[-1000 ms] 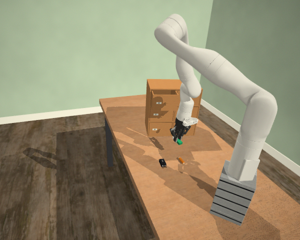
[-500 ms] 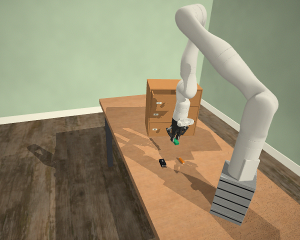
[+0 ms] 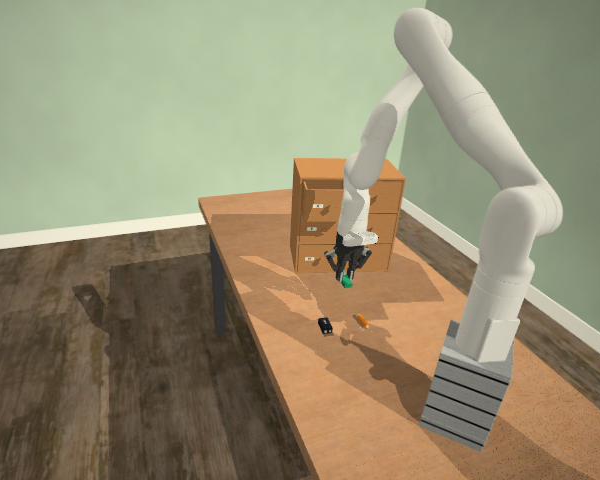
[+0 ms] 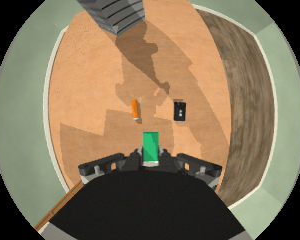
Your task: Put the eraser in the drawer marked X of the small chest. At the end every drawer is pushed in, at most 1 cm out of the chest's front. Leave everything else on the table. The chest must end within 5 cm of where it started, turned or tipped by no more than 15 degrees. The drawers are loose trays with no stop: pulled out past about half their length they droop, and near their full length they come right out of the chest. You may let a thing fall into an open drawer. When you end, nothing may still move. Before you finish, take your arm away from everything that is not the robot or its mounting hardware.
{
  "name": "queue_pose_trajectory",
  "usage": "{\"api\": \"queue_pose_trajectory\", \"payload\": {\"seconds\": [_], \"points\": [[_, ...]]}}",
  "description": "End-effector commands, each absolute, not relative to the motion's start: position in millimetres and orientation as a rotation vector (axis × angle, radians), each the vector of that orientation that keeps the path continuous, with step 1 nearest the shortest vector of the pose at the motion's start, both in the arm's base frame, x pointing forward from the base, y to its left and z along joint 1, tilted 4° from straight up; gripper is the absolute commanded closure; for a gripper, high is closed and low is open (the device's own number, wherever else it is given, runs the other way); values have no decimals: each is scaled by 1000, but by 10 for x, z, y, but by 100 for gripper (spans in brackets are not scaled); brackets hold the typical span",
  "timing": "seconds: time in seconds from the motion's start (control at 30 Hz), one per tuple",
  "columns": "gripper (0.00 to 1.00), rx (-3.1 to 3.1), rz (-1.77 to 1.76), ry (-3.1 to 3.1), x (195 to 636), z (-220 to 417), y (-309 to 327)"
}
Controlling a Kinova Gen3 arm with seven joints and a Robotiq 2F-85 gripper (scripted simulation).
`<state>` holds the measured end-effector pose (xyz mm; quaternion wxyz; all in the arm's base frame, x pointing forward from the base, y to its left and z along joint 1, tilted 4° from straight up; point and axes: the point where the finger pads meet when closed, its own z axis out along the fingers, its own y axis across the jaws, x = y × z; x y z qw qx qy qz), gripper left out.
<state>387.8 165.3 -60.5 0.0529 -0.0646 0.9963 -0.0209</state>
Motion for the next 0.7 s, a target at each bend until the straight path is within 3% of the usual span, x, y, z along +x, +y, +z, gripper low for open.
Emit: {"api": "queue_pose_trajectory", "payload": {"seconds": [0.0,0.67], "points": [[81,-121,-70,3082,3999,-614,1533],[81,7,-66,3083,4009,-616,1603]]}}
